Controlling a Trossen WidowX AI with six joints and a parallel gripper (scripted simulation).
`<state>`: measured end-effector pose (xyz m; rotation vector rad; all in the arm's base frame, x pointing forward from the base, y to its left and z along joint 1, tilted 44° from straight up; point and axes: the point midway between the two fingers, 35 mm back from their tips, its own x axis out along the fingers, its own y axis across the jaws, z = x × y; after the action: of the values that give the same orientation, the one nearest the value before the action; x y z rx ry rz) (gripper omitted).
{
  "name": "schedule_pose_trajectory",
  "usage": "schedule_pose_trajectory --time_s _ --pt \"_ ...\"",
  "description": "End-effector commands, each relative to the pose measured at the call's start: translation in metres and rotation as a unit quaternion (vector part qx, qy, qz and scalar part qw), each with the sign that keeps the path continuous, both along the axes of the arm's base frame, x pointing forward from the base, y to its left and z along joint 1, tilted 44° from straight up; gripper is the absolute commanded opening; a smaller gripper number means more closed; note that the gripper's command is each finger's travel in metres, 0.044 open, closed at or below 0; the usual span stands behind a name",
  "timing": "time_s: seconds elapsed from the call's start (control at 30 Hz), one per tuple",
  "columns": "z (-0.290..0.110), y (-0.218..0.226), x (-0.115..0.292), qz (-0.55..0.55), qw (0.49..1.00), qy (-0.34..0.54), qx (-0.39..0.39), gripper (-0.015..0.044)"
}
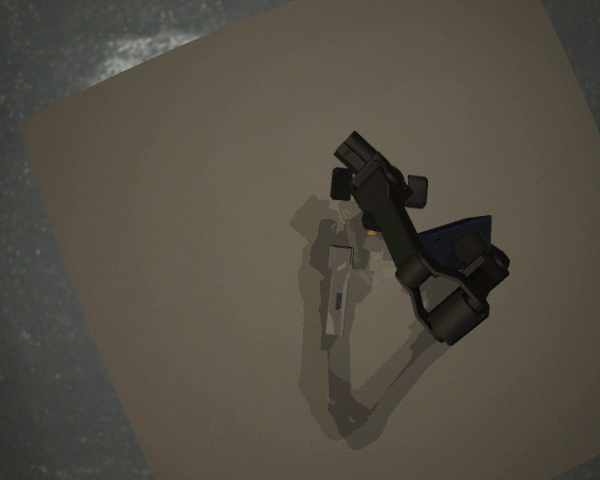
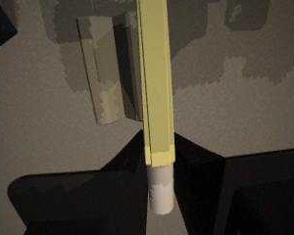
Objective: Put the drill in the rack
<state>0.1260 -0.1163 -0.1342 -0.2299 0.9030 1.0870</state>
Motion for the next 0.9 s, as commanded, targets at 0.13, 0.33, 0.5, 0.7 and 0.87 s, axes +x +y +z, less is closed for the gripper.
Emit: schedule_pose_trajectory --time_s 0.13,0.33,0.5,0.7,0.87 --pt "0.002 0.002 -0.014 0.000 1.000 -0.002 -0.005 0.0000" --pt "0.004 0.002 -0.024 0.000 1.000 -0.001 -0.005 0.0000" --pt "-0.003 0.008 -0.021 0.000 1.000 -0.001 -0.005 0.0000" --pt "-0.012 0.015 -0.019 0.000 1.000 -0.002 -0.005 0.0000" --pt "-0.014 0.018 -0.019 0.000 1.000 -0.002 -0.005 0.0000"
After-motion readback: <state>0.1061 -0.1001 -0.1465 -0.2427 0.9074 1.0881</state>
